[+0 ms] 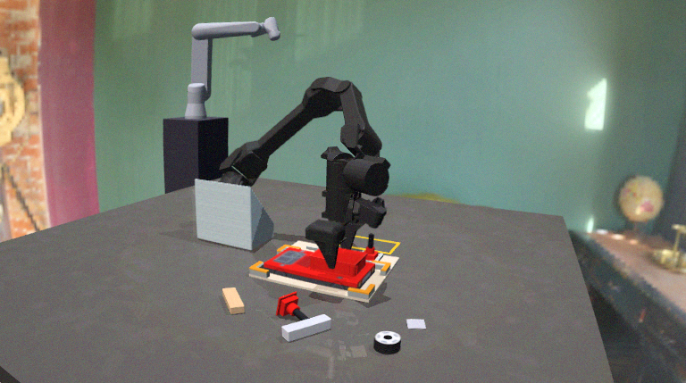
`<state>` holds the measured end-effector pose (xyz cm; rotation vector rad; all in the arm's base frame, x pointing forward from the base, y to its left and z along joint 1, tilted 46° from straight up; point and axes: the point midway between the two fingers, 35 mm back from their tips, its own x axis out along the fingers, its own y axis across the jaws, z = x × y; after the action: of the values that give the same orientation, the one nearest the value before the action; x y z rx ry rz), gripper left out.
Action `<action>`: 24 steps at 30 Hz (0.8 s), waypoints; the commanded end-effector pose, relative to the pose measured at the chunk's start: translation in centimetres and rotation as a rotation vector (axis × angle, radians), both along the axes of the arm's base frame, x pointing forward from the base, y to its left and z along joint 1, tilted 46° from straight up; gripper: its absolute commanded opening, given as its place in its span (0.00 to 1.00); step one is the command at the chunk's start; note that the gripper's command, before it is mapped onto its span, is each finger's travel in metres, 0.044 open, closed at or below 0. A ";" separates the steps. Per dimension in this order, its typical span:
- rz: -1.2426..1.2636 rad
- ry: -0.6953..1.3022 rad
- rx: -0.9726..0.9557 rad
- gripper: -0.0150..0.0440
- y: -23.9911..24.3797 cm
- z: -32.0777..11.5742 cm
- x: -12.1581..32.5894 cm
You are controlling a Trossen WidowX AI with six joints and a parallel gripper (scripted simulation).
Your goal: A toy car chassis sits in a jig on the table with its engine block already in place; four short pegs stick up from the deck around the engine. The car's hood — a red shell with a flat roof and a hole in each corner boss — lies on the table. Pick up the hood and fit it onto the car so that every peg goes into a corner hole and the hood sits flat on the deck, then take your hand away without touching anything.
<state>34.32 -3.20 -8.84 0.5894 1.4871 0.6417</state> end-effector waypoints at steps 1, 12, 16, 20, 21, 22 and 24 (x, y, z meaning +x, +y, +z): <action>-0.001 -0.001 0.000 0.25 -0.1 0.1 0.0; 0.000 0.000 0.000 0.74 0.0 0.0 0.0; 0.000 0.000 0.000 0.92 0.0 0.0 0.0; 0.000 0.000 0.000 1.00 0.0 0.0 0.0; 0.000 0.000 0.000 1.00 0.0 0.0 0.0; 0.000 0.000 0.000 1.00 -0.2 0.2 0.0; 0.001 0.002 -0.002 1.00 -1.0 0.9 0.2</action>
<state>34.24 -3.30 -8.69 0.5968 1.4926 0.6409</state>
